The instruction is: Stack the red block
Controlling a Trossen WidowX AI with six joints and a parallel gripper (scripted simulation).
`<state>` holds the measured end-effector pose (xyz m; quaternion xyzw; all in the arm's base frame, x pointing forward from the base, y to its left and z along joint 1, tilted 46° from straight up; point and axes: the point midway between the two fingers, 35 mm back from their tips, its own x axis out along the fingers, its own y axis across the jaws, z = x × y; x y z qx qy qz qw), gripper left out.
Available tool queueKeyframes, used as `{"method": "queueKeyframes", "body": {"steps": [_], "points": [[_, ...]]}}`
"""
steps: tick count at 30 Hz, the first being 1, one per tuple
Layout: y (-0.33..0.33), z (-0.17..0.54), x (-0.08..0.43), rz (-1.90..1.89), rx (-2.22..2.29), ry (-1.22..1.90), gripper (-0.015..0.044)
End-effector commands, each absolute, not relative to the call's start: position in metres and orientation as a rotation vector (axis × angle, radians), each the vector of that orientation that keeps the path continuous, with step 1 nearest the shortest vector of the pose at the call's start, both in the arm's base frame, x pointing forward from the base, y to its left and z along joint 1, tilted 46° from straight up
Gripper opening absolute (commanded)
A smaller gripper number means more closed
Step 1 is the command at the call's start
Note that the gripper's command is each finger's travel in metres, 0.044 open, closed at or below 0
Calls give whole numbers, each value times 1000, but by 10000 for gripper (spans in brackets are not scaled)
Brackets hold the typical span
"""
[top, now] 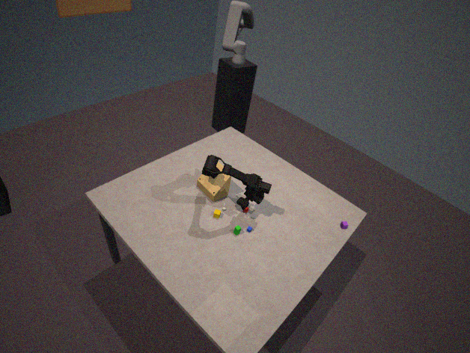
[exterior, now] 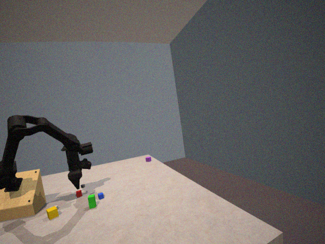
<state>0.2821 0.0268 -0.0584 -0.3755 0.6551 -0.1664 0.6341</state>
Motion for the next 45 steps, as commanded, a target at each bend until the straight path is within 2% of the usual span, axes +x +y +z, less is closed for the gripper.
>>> {"method": "queueKeyframes", "body": {"steps": [1, 41, 45], "points": [[18, -67, 280, -382, -874, 1507, 440], [-5, -90, 282, -383, -876, 1507, 440], [-5, -90, 282, -383, -876, 1507, 335]]}}
